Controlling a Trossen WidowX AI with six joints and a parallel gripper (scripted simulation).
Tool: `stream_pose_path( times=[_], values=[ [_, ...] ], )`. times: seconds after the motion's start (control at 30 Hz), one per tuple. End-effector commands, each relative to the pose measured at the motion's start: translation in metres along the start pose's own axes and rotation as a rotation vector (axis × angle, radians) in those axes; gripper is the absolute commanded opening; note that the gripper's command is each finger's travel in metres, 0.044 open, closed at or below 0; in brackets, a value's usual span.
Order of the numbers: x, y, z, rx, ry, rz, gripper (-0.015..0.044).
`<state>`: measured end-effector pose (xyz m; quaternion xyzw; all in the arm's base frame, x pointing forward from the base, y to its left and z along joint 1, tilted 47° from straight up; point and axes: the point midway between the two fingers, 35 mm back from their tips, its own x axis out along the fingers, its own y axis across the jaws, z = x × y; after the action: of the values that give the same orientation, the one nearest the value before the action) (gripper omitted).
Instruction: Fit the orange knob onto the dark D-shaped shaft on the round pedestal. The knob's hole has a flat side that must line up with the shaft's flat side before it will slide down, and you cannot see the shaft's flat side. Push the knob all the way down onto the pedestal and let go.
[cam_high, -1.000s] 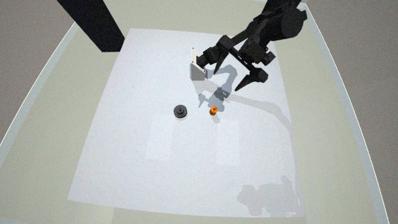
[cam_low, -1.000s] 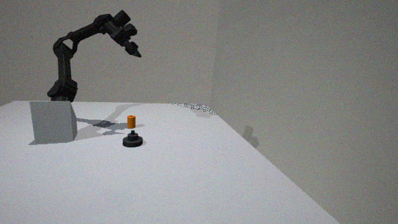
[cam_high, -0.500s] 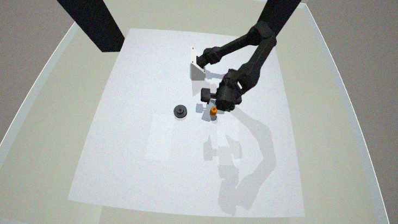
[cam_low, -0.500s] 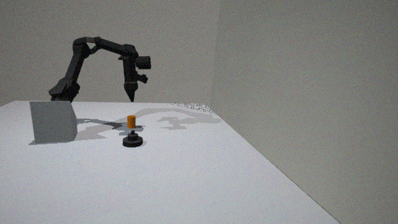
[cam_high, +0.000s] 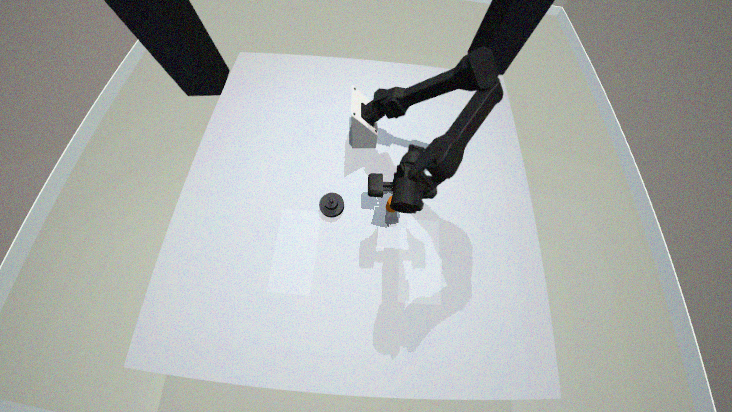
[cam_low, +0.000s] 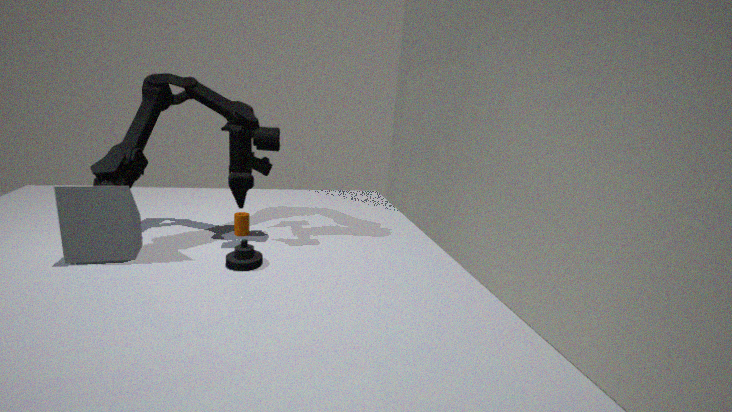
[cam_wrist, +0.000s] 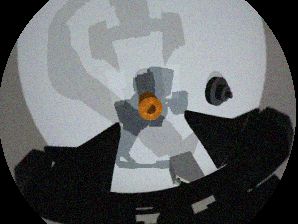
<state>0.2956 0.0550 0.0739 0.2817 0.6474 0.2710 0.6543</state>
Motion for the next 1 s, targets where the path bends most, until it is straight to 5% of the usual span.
stream_pose_path(
  times=[0.0,0.97],
  values=[
    [0.011,-0.001,0.001,0.007,-0.006,0.007,0.044],
    [0.056,-0.002,0.004,0.007,-0.006,0.006,0.044]
  ],
)
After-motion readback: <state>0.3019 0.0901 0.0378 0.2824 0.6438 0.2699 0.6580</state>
